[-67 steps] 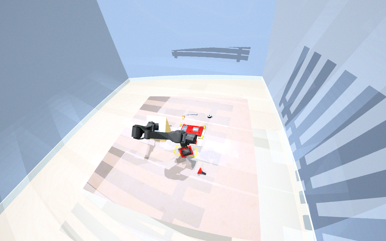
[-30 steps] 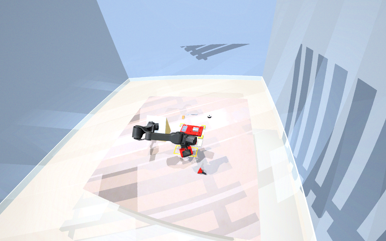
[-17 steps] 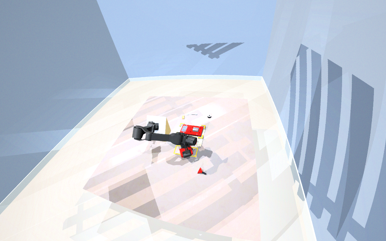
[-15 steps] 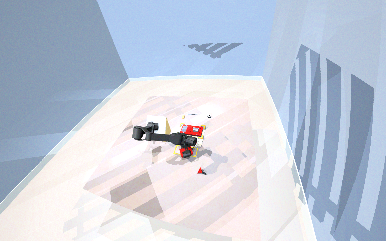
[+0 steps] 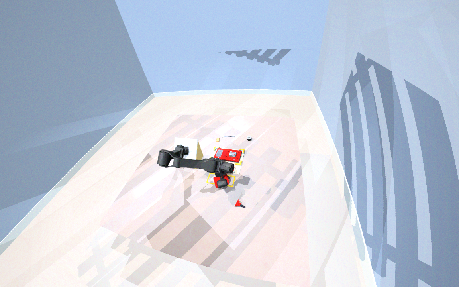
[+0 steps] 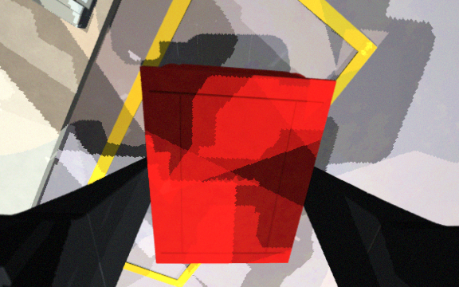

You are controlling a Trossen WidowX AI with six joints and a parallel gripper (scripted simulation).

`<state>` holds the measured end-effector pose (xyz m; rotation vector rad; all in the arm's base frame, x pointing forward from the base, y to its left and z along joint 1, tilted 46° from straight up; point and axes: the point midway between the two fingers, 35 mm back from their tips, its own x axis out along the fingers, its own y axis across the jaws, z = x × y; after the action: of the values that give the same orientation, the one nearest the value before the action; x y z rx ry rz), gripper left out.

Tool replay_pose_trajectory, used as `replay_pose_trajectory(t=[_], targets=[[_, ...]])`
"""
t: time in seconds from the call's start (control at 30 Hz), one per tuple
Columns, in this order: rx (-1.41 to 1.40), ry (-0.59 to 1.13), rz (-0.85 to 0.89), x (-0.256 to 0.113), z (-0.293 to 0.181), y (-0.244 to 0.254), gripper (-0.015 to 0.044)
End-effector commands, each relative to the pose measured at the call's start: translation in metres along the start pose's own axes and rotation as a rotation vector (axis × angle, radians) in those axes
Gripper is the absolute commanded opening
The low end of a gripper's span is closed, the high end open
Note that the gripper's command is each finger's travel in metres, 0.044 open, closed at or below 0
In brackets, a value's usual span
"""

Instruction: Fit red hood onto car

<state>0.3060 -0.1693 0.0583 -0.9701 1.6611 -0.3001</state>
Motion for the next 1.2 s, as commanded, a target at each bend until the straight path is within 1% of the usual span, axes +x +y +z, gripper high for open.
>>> replay_pose_trajectory(t=[0.0,0.3,1.17], targets=[[0.000,0.000,0.000,0.000,0.000,0.000,0.0242],[0.000,0.000,0.000,-0.013,0.000,0.000,0.0006],[0.000,-0.002,0.004,-0.090,0.001,0.000,0.0000]])
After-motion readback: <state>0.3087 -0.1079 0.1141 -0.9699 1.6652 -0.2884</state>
